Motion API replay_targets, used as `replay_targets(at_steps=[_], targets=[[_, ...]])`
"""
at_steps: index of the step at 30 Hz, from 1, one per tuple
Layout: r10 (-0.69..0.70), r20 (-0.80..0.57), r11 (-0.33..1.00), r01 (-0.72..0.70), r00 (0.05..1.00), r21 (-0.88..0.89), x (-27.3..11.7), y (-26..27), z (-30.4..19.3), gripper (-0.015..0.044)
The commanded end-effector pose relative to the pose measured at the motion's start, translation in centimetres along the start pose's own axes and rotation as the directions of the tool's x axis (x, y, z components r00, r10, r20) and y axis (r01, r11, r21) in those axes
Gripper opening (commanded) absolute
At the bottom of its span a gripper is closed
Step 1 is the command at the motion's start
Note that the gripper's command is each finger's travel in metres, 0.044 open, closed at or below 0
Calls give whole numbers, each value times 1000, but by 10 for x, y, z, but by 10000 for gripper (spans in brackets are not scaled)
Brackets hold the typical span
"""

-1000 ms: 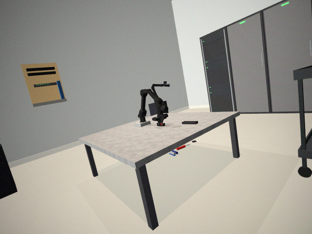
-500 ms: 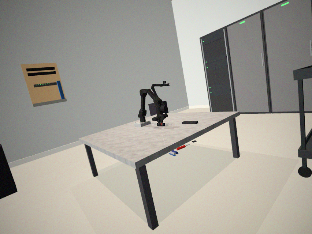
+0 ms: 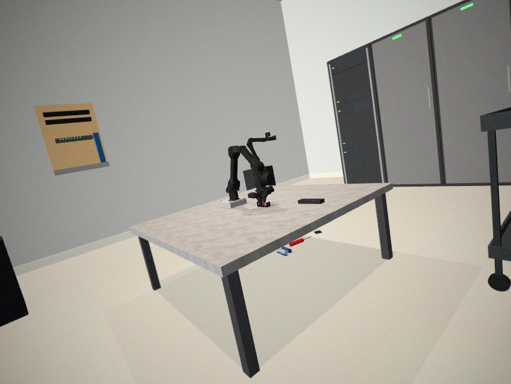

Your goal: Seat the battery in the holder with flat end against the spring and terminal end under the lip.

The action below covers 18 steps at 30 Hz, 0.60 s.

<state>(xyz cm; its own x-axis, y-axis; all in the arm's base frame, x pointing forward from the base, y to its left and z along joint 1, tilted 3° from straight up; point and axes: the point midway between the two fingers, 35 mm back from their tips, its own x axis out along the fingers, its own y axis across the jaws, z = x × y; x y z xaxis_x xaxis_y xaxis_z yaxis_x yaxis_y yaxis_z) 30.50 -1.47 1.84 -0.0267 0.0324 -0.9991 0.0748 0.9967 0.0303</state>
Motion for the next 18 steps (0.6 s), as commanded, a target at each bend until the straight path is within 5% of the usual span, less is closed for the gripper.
replay_targets(at_steps=[1,12,16,18], targets=[[0,-1,1000,0,1000,2,0,0,-1,67],[0,1,1000,0,1000,2,0,0,-1,67],[0,1,1000,0,1000,2,0,0,-1,169],[0,1,1000,0,1000,2,0,0,-1,169]])
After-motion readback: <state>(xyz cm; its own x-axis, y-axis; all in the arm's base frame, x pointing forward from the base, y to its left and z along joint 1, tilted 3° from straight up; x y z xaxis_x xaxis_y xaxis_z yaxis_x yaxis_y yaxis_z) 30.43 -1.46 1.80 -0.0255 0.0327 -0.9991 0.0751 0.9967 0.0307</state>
